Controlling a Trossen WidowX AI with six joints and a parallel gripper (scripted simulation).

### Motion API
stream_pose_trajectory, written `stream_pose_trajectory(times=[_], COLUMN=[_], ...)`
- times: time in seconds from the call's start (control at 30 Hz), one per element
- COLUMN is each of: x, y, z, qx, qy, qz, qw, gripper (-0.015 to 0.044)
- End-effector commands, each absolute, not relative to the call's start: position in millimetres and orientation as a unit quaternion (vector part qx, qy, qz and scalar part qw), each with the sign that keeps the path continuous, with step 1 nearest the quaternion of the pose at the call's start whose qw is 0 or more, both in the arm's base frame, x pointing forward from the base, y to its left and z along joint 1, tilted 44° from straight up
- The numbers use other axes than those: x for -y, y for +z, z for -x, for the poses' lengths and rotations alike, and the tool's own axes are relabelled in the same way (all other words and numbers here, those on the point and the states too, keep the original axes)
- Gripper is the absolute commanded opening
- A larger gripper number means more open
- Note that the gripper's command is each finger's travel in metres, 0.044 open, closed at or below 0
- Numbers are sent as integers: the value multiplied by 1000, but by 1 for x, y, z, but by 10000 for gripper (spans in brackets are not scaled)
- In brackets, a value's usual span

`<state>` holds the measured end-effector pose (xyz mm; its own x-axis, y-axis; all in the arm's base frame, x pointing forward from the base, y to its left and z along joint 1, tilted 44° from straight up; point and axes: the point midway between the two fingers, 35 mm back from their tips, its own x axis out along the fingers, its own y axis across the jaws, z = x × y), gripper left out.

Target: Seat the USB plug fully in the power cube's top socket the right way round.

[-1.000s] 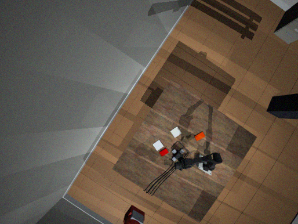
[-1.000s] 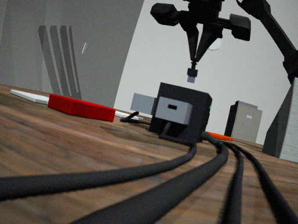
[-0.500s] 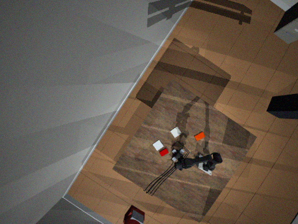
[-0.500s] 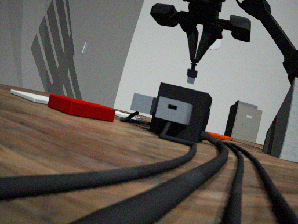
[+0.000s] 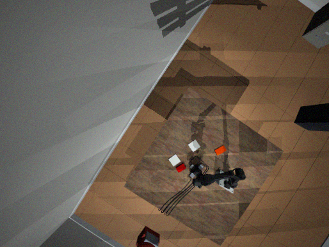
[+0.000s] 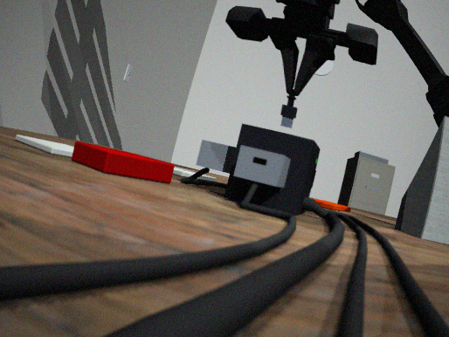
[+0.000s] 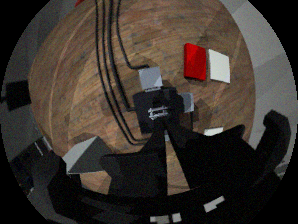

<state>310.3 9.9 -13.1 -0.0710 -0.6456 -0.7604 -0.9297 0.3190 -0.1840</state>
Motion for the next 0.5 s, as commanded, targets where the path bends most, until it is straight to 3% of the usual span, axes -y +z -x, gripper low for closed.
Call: stream_pose_trajectory(times=[0.0, 0.47], x=[-10, -10], y=[-14, -16], z=[-309, -309], qx=[-709, -706], qy=[184, 191], qz=[555, 555], qw=[395, 397], gripper=[0, 0])
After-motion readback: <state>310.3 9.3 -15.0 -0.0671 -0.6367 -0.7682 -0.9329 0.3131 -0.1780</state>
